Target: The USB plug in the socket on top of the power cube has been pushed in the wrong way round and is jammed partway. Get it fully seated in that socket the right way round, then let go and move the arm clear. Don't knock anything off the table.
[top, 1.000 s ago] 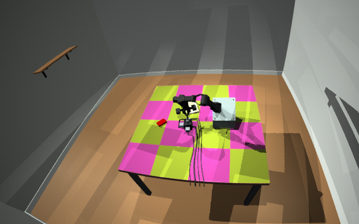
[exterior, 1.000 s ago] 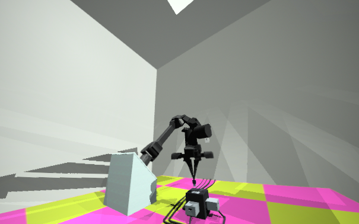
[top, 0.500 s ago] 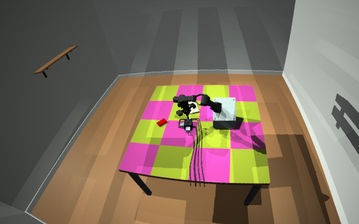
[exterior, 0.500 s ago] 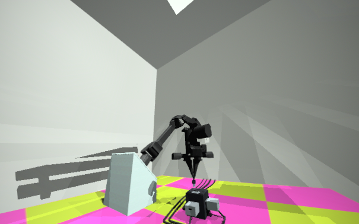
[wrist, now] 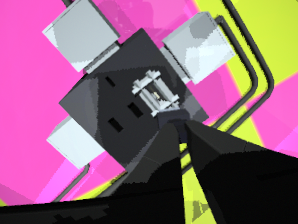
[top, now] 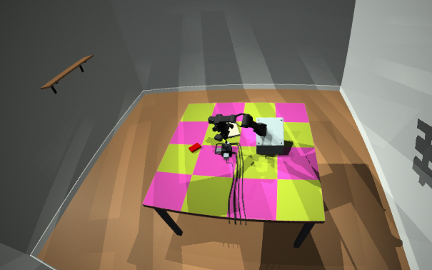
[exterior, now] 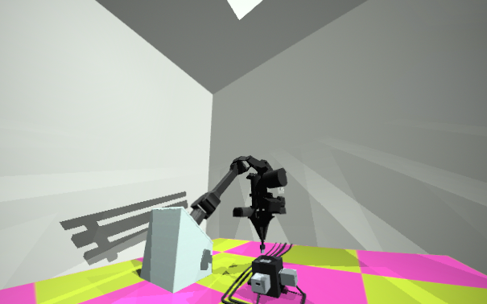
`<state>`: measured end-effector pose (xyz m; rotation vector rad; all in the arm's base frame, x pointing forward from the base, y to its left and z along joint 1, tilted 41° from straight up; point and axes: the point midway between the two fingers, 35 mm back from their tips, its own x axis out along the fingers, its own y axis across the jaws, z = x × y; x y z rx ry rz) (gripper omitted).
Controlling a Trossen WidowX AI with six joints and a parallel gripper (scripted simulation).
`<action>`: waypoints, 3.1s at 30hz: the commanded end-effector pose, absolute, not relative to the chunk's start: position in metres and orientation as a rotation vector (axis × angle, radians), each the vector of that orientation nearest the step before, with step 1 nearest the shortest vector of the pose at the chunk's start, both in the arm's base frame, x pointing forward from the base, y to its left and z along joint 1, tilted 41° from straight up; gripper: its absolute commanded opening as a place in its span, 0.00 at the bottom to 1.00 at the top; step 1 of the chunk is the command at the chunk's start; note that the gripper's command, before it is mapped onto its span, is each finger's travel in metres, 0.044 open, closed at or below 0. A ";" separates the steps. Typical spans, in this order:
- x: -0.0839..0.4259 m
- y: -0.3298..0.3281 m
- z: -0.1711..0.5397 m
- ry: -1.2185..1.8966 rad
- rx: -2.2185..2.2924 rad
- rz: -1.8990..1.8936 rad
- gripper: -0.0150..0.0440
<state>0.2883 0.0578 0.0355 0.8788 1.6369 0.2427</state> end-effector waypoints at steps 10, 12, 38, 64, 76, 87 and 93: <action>0.288 0.058 0.035 1.536 0.612 0.511 0.25; 0.288 0.058 0.035 1.518 0.572 0.550 0.25; 0.288 0.058 0.035 1.225 0.042 1.006 0.25; 0.288 0.058 0.035 0.830 -0.488 1.376 0.25; 0.288 0.058 0.035 0.642 -0.700 1.498 0.25; 0.288 0.058 0.035 0.642 -0.700 1.498 0.25; 0.288 0.059 0.035 0.641 -0.695 1.497 0.25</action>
